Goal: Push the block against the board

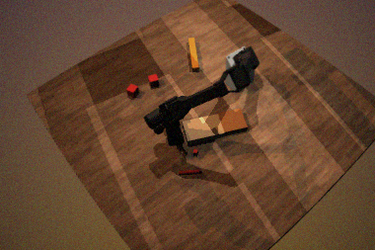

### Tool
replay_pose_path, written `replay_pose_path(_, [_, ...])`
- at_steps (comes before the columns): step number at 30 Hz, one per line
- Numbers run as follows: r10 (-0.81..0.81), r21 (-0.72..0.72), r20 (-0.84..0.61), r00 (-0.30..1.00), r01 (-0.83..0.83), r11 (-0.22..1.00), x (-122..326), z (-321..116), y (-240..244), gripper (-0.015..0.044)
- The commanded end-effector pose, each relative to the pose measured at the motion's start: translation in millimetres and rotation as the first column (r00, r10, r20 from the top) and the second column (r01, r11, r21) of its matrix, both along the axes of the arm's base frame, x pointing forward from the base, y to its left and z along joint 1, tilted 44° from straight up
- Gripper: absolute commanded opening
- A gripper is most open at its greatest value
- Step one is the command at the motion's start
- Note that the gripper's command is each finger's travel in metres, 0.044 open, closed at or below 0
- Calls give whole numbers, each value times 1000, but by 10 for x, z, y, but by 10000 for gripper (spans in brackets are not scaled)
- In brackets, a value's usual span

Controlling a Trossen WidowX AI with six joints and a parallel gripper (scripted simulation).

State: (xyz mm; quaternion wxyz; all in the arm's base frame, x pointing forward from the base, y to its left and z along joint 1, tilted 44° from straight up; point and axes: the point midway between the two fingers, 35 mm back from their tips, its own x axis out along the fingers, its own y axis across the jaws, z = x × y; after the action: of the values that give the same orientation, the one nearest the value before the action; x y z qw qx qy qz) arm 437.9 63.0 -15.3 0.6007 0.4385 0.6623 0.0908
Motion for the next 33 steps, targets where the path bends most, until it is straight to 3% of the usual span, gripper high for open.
replay_pose_path(1, [4,2,4,1000,-4,1000,68,-22,-29,0])
replay_pose_path(6, [0,0,1,1000,0,1000,67,-2,-56,0])
replay_pose_path(10, [4,0,4,1000,-4,1000,17,342,-396,0])
replay_pose_path(17, [-8,-2,8,1000,8,1000,24,337,-427,0])
replay_pose_path(33, [369,-127,338,866,-347,929,-231,749,26,0])
